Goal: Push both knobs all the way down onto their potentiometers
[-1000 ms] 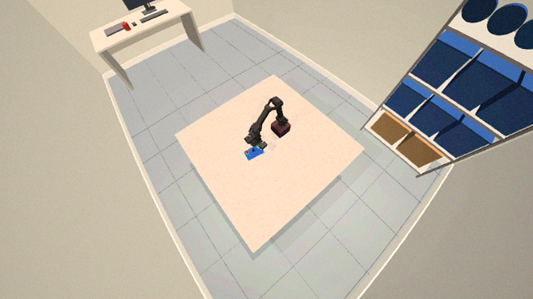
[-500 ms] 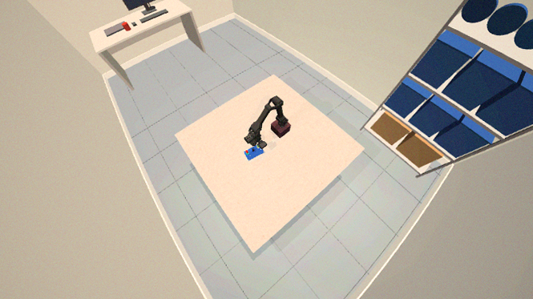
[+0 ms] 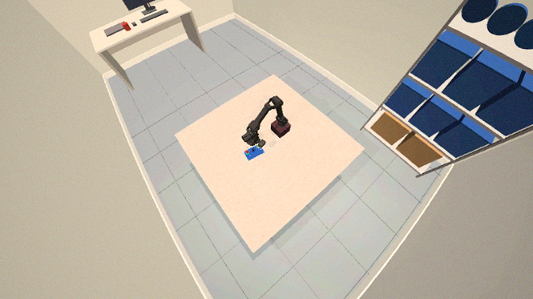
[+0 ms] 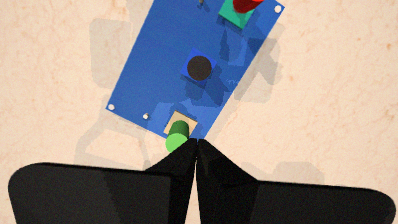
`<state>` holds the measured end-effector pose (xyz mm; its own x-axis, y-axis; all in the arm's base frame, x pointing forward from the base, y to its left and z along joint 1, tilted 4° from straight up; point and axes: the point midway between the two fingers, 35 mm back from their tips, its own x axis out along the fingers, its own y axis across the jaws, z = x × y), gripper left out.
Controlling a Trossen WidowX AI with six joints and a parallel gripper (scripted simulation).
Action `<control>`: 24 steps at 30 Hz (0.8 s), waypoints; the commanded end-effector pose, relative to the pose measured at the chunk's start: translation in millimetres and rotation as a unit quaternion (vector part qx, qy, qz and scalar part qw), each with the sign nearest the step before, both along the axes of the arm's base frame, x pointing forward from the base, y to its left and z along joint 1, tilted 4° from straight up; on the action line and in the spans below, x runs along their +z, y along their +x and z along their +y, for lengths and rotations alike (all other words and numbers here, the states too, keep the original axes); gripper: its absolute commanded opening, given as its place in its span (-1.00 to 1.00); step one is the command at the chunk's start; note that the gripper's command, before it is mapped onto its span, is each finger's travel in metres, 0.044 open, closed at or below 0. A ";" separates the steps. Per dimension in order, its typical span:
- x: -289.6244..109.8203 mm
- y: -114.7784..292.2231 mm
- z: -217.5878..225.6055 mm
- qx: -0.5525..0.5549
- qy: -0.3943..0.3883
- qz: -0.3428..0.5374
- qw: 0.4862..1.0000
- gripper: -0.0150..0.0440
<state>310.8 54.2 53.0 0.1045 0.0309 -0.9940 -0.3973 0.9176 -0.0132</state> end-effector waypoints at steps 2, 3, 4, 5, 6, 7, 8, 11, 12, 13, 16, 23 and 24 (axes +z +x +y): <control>3.8 8.8 0.9 0.086 -0.009 -0.003 0.996 -0.49; 4.4 10.2 1.1 0.103 -0.011 -0.003 0.995 -0.49; 5.0 11.5 1.3 0.120 -0.013 -0.004 0.993 -0.49; 5.6 12.8 1.5 0.137 -0.015 -0.004 0.990 -0.49; 6.2 14.2 1.7 0.154 -0.016 -0.005 0.988 -0.49; 6.8 15.5 1.9 0.171 -0.018 -0.005 0.985 -0.49; 7.4 16.8 2.1 0.188 -0.020 -0.005 0.982 -0.49; 9.1 20.8 2.7 0.238 -0.025 -0.007 0.971 -0.49; 9.7 22.1 2.9 0.255 -0.027 -0.007 0.967 -0.49; 10.3 23.4 3.1 0.272 -0.028 -0.007 0.962 -0.49; 11.9 27.2 3.6 0.321 -0.033 -0.009 0.947 -0.49; 15.7 36.2 4.9 0.432 -0.044 -0.011 0.901 -0.49; 16.2 37.4 5.1 0.448 -0.046 -0.012 0.893 -0.49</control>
